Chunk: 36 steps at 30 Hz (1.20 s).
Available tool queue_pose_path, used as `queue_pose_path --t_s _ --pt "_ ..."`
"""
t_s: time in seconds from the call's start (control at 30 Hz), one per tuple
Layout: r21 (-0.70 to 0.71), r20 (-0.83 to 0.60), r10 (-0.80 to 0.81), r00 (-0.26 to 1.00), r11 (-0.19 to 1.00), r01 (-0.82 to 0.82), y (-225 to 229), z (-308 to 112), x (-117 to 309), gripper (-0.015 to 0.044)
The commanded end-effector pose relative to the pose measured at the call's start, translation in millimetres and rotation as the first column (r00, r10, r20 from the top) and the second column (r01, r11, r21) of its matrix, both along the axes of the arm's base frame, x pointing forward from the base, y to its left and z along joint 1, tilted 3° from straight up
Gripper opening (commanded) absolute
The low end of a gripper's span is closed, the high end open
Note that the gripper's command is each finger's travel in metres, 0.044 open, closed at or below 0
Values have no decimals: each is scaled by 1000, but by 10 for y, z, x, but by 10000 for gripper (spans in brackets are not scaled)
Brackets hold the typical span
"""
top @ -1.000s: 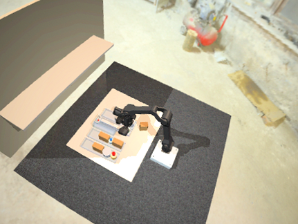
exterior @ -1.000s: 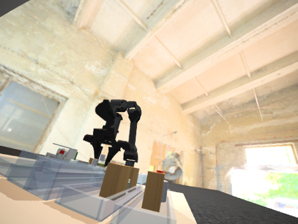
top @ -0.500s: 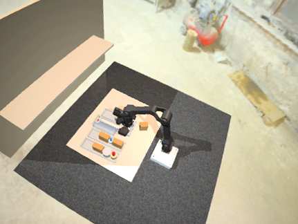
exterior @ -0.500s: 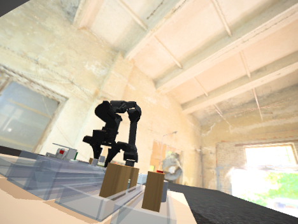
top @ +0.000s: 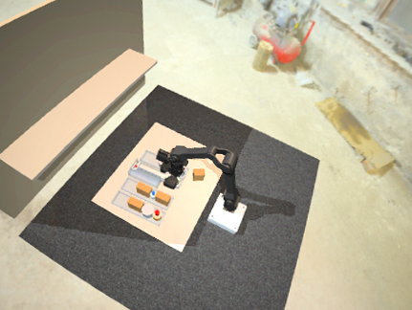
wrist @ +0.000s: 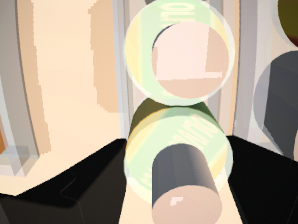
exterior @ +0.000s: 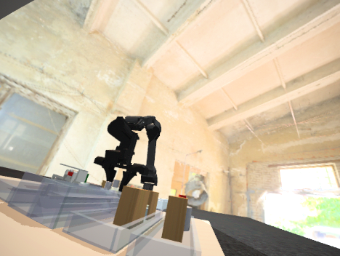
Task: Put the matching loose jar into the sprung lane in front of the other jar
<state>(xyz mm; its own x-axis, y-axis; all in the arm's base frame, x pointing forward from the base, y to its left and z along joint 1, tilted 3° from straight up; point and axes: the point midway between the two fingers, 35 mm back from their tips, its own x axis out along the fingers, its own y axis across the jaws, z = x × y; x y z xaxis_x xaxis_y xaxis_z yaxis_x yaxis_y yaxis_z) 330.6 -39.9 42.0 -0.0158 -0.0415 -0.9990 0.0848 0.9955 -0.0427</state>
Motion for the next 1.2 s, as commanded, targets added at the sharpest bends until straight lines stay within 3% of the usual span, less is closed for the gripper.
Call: queue_pose_path --t_s 0.0,1.17 --pt "-5 21 1 1000 1000 -1 -12 -14 46 0" --pt "-5 21 1 1000 1000 -1 -14 -119 19 0"
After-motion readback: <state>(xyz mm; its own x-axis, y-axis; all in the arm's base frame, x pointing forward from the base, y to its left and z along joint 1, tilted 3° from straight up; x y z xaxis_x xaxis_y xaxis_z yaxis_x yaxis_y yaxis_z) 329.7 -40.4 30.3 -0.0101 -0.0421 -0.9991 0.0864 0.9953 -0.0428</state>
